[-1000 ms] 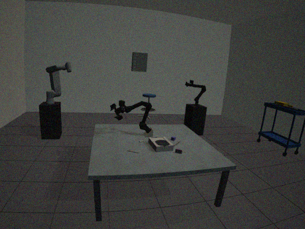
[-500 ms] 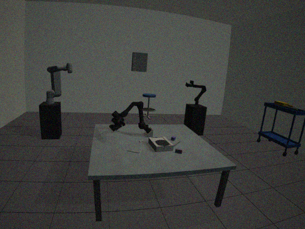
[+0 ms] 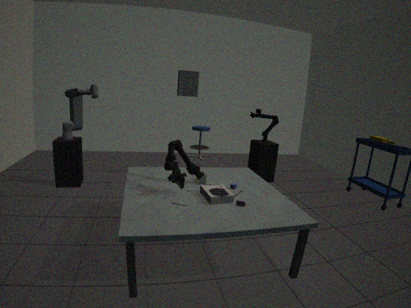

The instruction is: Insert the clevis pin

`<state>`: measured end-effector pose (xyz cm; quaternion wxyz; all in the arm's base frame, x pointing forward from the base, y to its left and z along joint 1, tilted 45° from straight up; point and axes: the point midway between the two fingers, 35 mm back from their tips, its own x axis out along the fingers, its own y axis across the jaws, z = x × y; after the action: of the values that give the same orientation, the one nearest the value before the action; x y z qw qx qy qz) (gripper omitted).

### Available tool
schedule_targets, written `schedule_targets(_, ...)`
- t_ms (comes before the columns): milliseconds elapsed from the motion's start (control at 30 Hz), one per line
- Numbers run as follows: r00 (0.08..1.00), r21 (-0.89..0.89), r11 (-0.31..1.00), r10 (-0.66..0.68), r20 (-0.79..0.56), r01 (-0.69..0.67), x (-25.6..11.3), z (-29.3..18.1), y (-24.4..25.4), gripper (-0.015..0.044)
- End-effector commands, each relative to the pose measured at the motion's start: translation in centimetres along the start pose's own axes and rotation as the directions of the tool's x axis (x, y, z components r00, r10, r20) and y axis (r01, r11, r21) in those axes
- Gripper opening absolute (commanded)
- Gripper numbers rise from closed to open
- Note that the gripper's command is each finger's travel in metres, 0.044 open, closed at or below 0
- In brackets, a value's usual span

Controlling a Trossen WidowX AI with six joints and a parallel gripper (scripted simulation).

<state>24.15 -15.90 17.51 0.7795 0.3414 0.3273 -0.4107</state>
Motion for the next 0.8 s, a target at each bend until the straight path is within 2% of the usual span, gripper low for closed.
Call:
schedule_targets(0, 0.957, -0.015, 0.961, -0.275, -0.097, 0.275, 0.6, -6.0, -0.7, 0.016)
schedule_targets(133, 0.895, -0.08, 0.893, -0.446, -0.031, 0.442, -0.3, -8.8, -1.5, 0.016)
schedule_targets(267, 0.835, -0.143, 0.823, -0.536, 0.125, 0.55, -1.9, -10.2, -2.0, 0.016)
schedule_targets(333, 0.826, -0.153, 0.813, -0.541, 0.159, 0.562, -2.2, -10.4, -2.0, 0.016)
schedule_targets(767, 0.826, -0.153, 0.813, -0.541, 0.159, 0.562, -2.0, -10.4, -2.0, 0.016)
